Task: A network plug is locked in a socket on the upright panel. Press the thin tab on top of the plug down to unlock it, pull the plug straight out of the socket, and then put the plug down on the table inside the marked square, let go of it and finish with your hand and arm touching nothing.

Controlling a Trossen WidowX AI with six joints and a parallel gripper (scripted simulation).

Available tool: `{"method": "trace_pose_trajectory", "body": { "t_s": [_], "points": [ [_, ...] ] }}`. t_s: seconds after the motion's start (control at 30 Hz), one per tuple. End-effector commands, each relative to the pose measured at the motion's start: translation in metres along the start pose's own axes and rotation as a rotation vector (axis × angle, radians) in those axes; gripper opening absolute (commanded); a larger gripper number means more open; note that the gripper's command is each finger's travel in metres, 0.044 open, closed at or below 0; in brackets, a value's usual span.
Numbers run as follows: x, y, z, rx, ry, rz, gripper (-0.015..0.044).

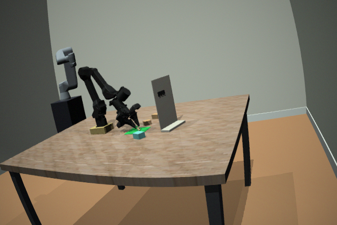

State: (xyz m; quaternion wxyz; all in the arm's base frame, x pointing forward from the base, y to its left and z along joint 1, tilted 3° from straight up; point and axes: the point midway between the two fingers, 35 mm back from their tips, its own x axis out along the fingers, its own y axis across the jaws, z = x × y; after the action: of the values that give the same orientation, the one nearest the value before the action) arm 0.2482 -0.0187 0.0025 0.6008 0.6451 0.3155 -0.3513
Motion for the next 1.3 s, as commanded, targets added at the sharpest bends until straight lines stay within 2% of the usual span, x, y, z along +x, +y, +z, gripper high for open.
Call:
{"method": "trace_pose_trajectory", "body": {
  "t_s": [0.0,1.27],
  "points": [
    [0.0,0.0,0.0,0.0,0.0,0.0,0.0156],
    [-0.025,0.0,0.001,0.002,-0.002,-0.003,0.0156]
  ]
}}
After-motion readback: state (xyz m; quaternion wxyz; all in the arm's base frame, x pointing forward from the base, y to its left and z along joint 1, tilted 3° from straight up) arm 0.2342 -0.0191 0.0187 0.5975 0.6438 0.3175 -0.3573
